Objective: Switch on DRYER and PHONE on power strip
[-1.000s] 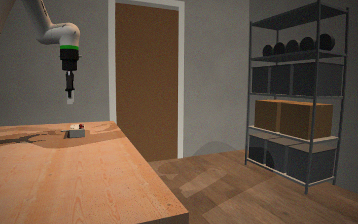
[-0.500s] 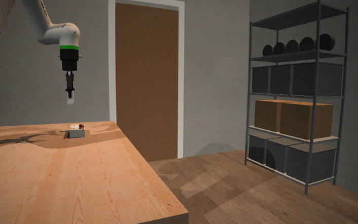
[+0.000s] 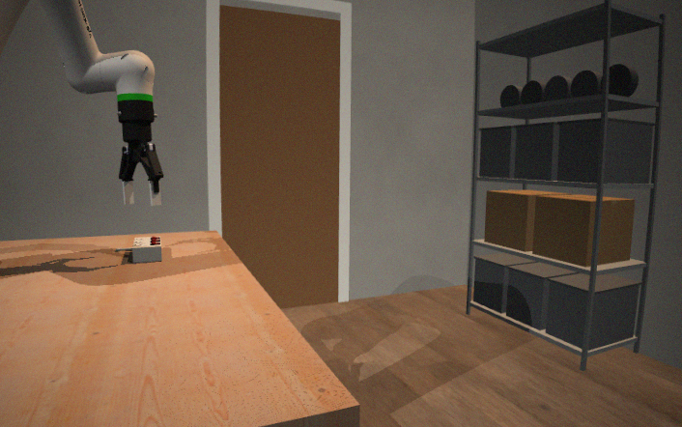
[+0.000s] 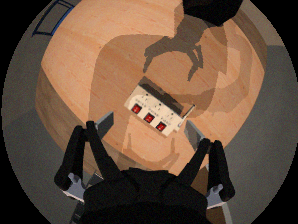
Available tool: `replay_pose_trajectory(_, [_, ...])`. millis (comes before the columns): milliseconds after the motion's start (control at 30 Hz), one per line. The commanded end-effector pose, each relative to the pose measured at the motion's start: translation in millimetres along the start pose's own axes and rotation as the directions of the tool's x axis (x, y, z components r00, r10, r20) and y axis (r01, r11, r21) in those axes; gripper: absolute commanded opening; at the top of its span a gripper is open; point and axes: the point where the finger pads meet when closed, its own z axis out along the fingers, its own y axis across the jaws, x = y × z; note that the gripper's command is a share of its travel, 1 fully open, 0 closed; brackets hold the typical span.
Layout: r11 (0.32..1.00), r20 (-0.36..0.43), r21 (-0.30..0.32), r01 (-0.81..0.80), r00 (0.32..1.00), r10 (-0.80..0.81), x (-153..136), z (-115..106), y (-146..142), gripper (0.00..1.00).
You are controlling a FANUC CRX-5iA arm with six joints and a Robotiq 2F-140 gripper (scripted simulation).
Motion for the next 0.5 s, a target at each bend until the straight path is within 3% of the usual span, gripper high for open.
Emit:
replay_pose_trajectory(0, [0.961,0.002,-0.016,0.275,0.961,-0.275,-3,19,-24,1.0])
replay_pose_trajectory(200, [0.862,0.005,-0.003,0.507,0.862,-0.507,-3,30,-37,1.0])
replay_pose_trajectory(267, [0.862,0.005,-0.003,0.507,0.862,-0.507,-3,30,-37,1.0])
replay_pose_trajectory(300, [0.792,0.006,-0.002,0.611,0.792,-0.611,-3,30,-38,1.0])
replay_pose_trajectory(400, [0.718,0.008,-0.004,0.696,0.718,-0.696,-3,31,-39,1.0])
replay_pose_trajectory(433, [0.688,0.009,-0.005,0.726,0.688,-0.725,-3,31,-39,0.0])
replay_pose_trajectory(467, [0.657,0.011,-0.008,0.754,0.657,-0.754,-3,31,-39,0.0])
